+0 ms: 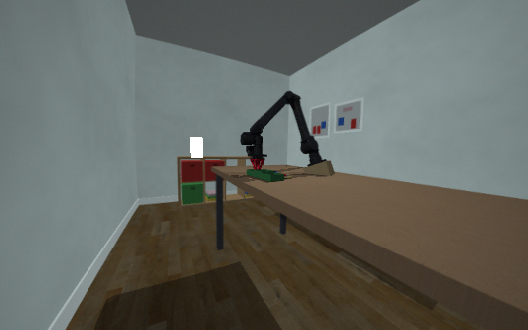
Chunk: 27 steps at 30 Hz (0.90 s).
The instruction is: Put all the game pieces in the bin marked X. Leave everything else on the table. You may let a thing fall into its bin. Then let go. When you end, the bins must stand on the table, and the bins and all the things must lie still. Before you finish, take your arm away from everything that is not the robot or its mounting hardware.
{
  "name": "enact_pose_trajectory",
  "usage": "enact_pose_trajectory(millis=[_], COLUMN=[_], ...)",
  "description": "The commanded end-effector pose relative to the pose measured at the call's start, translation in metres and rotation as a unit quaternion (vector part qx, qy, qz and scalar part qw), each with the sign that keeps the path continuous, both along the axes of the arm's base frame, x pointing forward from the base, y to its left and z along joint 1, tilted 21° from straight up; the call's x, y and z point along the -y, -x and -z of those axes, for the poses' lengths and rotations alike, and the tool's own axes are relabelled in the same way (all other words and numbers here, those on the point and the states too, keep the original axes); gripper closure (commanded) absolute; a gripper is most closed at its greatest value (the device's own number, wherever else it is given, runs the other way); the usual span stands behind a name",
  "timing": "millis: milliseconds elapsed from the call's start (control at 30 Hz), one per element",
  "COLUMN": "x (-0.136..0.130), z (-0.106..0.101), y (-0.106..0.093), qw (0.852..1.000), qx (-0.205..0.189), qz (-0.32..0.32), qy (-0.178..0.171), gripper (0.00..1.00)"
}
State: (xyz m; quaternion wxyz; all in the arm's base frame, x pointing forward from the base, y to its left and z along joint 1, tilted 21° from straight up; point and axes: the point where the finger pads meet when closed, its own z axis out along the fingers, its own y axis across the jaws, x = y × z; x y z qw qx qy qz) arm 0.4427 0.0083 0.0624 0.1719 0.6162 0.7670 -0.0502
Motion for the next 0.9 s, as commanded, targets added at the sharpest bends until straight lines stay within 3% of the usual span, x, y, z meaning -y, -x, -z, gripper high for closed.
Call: enact_pose_trajectory(millis=[0,200,600,633,867], x=[0.007,0.01,0.011,0.011,0.011], z=[0.005,-0.007,-0.006,-0.008,-0.007], y=[-0.005,-0.012,-0.008,-0.01,-0.011], qw=[1.0,1.0,1.0,1.0,1.0], qx=[0.005,0.022,0.02,0.023,0.021], qz=[-0.001,-0.001,-0.001,-0.001,-0.001], qy=[0.0,-0.002,-0.002,-0.002,-0.002], gripper=[0.8,0.8,0.8,0.7,0.7])
